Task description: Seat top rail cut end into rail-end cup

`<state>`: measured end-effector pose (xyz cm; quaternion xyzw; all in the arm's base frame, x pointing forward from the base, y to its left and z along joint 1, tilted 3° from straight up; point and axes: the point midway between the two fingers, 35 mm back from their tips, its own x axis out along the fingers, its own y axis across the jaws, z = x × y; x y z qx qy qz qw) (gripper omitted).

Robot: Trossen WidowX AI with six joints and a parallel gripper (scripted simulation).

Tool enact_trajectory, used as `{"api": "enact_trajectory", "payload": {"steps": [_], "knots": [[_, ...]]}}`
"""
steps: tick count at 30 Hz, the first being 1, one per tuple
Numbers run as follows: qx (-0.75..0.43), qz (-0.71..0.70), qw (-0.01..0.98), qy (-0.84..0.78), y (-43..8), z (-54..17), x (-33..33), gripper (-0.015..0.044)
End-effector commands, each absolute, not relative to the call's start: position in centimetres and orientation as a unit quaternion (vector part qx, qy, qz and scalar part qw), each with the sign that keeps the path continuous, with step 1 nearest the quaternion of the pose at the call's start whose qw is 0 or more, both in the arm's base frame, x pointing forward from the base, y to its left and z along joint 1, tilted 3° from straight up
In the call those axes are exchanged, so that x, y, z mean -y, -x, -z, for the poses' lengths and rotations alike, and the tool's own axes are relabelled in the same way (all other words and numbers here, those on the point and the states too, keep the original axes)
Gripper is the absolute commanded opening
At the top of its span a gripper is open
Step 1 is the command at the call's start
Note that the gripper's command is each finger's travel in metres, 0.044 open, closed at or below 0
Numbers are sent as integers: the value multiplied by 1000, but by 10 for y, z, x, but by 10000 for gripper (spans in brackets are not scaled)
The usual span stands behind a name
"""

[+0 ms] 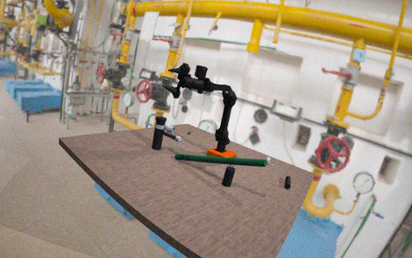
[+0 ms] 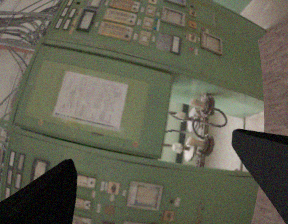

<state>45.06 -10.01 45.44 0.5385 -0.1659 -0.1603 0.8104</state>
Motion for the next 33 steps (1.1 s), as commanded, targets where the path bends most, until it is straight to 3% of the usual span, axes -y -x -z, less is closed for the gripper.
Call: {"api": "enact_trajectory", "payload": {"steps": [1,7,15,26,33], "knots": [[10,194,888,-418,-439,-402,80,440],[-221,173,933,-227,-395,-326,51,440],[-454,51,889,-23,-310,-253,19,440],[-474,29,880,8,-302,-248,19,440],[-490,-87,848,183,-303,-240,56,440]]}}
